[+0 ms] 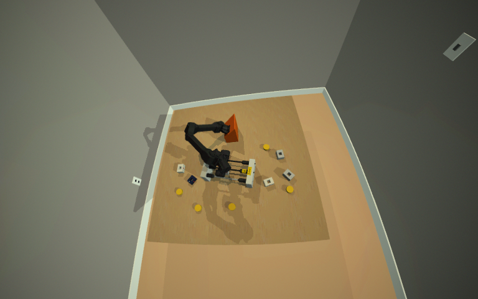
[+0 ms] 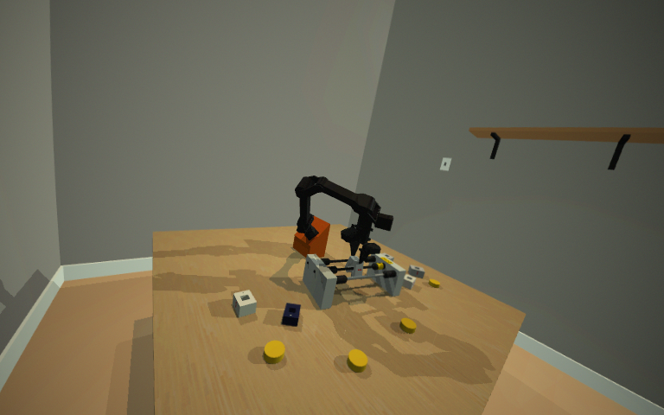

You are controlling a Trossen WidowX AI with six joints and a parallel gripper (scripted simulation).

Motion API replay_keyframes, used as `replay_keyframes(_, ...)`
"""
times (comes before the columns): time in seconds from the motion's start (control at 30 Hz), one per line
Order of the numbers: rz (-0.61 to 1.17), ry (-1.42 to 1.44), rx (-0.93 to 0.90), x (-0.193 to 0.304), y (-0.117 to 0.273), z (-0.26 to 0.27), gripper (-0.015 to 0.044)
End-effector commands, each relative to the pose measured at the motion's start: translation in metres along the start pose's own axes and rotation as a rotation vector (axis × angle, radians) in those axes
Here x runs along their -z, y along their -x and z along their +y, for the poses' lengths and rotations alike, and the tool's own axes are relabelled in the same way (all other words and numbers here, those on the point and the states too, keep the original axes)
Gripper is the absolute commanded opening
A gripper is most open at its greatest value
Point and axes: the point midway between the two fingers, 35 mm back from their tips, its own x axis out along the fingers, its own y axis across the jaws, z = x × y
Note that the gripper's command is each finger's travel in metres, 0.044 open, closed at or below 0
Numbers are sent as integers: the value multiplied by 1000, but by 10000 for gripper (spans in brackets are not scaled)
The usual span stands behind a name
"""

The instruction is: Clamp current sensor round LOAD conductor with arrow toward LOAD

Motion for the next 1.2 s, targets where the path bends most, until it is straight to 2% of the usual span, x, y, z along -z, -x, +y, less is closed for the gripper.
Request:
replay_keyframes(0.0, -4, 6, -7, 0, -5, -1, 0)
replay_keyframes(1.17, 0, 0, 0, 0, -6, 0, 0)
